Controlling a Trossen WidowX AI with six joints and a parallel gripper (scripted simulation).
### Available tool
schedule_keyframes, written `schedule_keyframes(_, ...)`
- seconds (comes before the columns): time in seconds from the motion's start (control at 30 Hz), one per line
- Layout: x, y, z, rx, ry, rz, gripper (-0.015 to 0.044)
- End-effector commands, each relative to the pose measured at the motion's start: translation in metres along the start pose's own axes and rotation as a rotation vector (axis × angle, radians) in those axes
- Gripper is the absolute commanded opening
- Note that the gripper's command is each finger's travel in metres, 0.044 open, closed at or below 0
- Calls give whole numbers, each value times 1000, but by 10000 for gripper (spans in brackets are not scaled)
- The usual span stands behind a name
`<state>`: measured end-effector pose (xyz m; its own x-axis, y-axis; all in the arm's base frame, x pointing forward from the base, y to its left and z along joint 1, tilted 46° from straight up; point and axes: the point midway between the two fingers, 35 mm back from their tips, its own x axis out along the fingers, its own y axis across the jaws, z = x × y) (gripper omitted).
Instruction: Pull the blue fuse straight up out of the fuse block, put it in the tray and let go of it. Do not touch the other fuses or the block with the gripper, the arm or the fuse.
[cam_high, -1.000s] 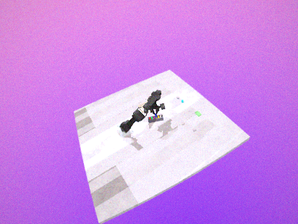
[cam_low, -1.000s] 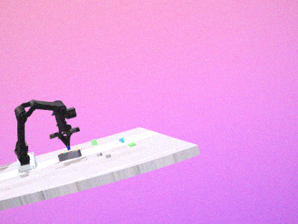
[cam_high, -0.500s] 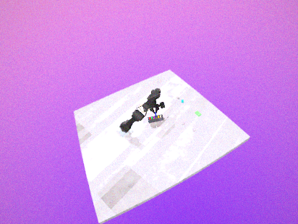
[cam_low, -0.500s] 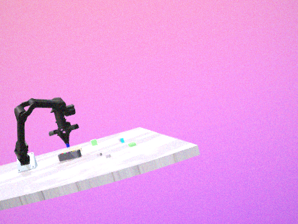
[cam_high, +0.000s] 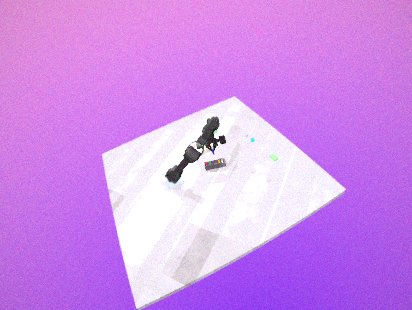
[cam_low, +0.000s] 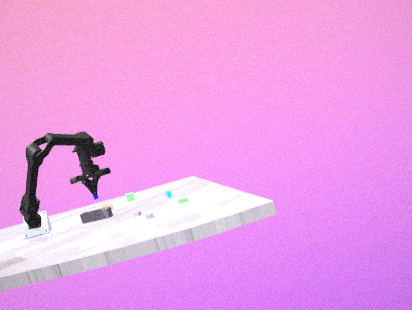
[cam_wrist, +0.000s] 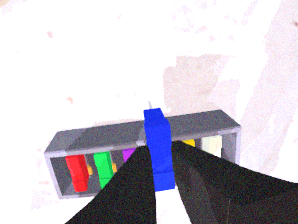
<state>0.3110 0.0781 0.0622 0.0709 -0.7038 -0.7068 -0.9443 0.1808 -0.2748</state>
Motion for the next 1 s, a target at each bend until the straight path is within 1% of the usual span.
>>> schedule_keyframes(0.0,-1,6,25,1,-5,6,0)
schedule_keyframes(0.37,-2,30,87,2,-10,7,0)
schedule_keyframes(0.77,3,70,150,5,-4,6,0)
schedule_keyframes(0.97,4,76,157,6,-3,6,0)
